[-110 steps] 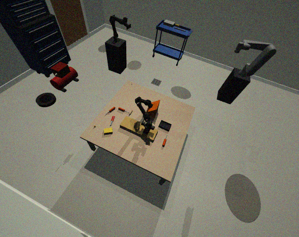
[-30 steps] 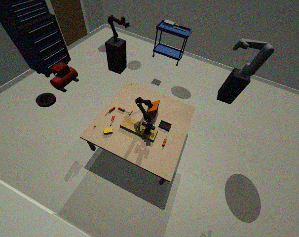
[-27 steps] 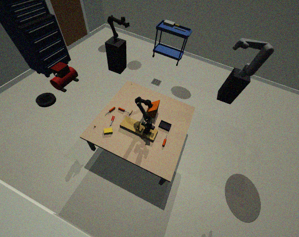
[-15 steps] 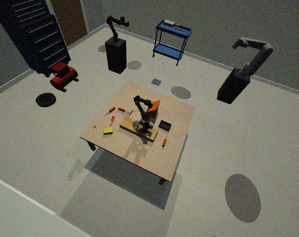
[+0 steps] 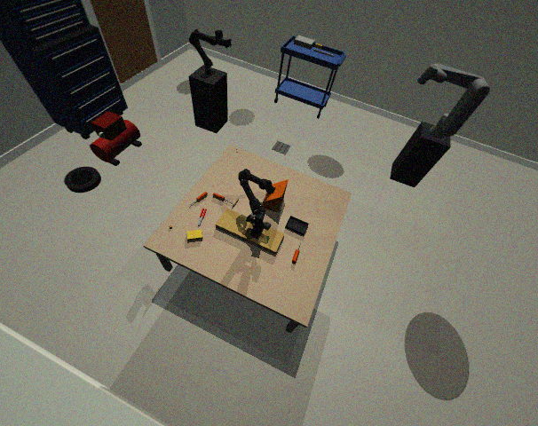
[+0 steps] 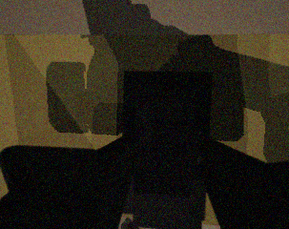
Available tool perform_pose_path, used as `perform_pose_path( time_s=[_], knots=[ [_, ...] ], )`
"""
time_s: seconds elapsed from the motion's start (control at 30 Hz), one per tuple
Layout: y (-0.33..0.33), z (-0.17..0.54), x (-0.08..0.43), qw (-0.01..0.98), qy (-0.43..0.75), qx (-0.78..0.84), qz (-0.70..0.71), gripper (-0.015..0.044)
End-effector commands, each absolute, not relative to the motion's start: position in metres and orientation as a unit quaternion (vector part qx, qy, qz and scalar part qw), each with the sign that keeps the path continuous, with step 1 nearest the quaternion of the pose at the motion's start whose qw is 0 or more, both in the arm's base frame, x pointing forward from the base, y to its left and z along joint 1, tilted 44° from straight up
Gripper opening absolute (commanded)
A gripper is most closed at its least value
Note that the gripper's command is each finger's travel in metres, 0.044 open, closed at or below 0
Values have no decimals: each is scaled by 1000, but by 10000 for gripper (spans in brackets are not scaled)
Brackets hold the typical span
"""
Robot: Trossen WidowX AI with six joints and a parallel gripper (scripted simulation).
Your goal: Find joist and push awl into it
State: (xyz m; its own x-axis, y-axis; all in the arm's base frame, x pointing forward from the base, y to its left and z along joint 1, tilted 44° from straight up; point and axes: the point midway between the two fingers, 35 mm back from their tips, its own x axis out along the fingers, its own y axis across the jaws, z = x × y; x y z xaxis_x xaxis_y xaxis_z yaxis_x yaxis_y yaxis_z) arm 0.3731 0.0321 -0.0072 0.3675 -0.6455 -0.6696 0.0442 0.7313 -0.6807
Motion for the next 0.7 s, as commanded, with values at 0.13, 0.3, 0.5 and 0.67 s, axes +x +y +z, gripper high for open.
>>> perform_pose_path(
  time_s=[0.13, 0.3, 0.5, 0.67],
  knots=[
    [13, 9, 371, 773, 515, -293, -228, 0],
    [4, 18, 371, 773, 515, -293, -228, 0],
    [-6, 28, 370, 772, 515, -293, -228, 0],
    [-15, 36, 370, 772, 515, -294, -228, 0]
  ],
)
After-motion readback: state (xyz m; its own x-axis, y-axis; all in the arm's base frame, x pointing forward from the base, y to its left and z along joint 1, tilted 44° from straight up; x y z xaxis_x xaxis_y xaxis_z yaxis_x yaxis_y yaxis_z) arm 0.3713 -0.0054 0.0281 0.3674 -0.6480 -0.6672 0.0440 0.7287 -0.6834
